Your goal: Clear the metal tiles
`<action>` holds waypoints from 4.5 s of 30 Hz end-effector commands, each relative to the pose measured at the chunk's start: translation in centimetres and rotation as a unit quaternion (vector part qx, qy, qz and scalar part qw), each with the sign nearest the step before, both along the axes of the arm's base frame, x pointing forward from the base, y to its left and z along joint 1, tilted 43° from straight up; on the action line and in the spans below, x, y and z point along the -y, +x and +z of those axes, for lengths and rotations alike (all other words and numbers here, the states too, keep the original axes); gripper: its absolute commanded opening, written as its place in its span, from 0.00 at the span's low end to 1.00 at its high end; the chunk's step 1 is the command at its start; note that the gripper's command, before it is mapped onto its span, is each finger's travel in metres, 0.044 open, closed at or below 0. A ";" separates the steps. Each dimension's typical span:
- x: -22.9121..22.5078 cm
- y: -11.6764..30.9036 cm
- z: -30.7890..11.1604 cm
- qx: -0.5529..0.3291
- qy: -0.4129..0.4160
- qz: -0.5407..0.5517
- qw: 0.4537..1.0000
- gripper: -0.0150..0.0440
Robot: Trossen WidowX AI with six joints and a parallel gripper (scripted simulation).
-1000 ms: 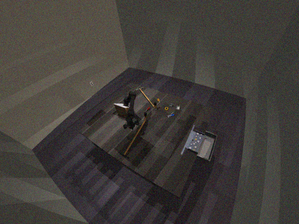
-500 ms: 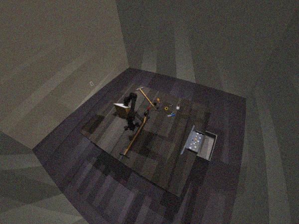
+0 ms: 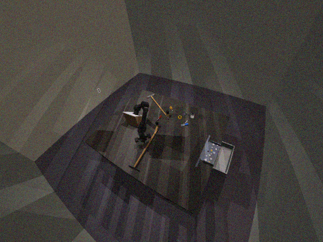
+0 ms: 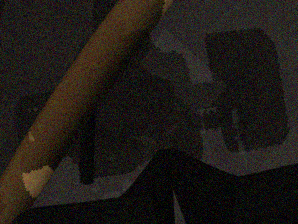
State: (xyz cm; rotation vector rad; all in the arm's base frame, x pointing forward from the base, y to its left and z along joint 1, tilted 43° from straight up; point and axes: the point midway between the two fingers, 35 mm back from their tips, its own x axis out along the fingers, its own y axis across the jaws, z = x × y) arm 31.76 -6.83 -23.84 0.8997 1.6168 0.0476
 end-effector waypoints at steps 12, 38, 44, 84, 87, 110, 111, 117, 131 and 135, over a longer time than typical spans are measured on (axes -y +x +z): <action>-0.4 0.9 -0.3 -0.001 0.002 -0.003 1.000 0.25; -0.8 3.5 -0.4 0.000 0.002 -0.003 1.000 0.25; -0.9 4.1 -0.4 0.000 0.002 -0.003 1.000 0.25; -2.1 7.9 -0.1 0.001 0.003 -0.003 1.000 0.25; -2.2 8.2 -0.1 0.001 0.003 -0.003 1.000 0.25; -3.2 10.3 0.2 0.001 0.004 -0.003 1.000 0.25; -3.2 10.4 0.2 0.001 0.004 -0.003 1.000 0.25; -3.5 10.9 0.3 0.002 0.004 -0.003 1.000 0.25; -0.8 11.5 3.0 0.000 0.000 -0.004 1.000 0.25; 0.3 11.8 4.1 0.000 0.000 -0.004 1.000 0.25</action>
